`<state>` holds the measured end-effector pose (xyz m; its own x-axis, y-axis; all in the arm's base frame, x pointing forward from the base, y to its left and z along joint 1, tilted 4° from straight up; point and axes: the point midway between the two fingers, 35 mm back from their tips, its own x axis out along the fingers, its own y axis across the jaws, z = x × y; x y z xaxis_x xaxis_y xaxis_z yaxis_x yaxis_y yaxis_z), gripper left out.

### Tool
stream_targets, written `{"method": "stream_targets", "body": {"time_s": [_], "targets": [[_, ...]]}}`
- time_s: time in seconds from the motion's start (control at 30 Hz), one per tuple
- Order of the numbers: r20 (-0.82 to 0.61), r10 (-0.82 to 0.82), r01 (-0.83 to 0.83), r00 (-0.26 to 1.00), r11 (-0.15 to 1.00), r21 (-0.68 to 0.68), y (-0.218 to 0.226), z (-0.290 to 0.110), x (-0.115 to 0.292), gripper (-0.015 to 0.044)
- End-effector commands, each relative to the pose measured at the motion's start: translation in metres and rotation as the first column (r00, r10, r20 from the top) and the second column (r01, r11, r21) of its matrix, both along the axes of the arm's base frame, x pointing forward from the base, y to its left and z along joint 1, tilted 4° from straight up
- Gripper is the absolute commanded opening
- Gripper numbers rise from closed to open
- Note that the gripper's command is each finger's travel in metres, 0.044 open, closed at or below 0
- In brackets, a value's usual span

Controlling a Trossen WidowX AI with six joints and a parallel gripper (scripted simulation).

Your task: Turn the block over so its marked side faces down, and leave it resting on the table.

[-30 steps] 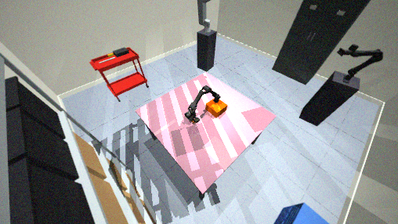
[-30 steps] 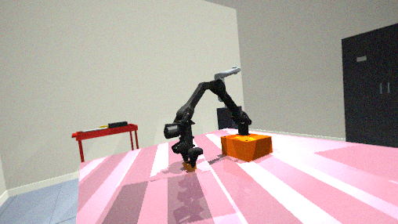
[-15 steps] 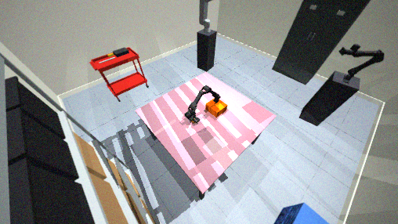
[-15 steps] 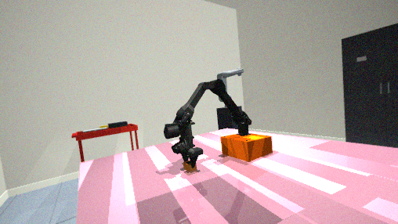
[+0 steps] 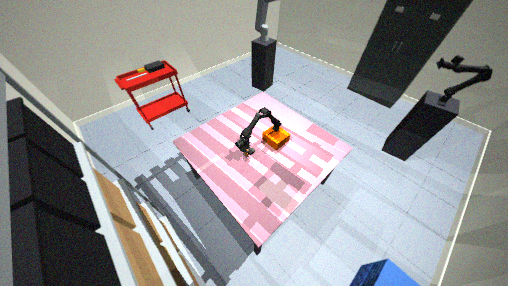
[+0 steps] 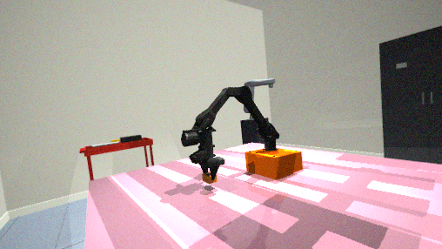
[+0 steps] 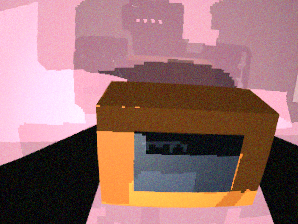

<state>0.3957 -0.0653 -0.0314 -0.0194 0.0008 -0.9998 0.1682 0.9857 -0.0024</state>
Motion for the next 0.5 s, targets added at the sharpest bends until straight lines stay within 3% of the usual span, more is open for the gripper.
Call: {"method": "stream_targets", "body": {"time_s": [0.0,0.47], "targets": [[0.022,0.004,-0.004,1.000,1.000,0.000,0.0005,-0.0027,-0.0005,0.0000],[0.221,0.008,0.000,0.975,0.999,-0.034,0.0001,-0.0121,0.0022,0.0000]]}}
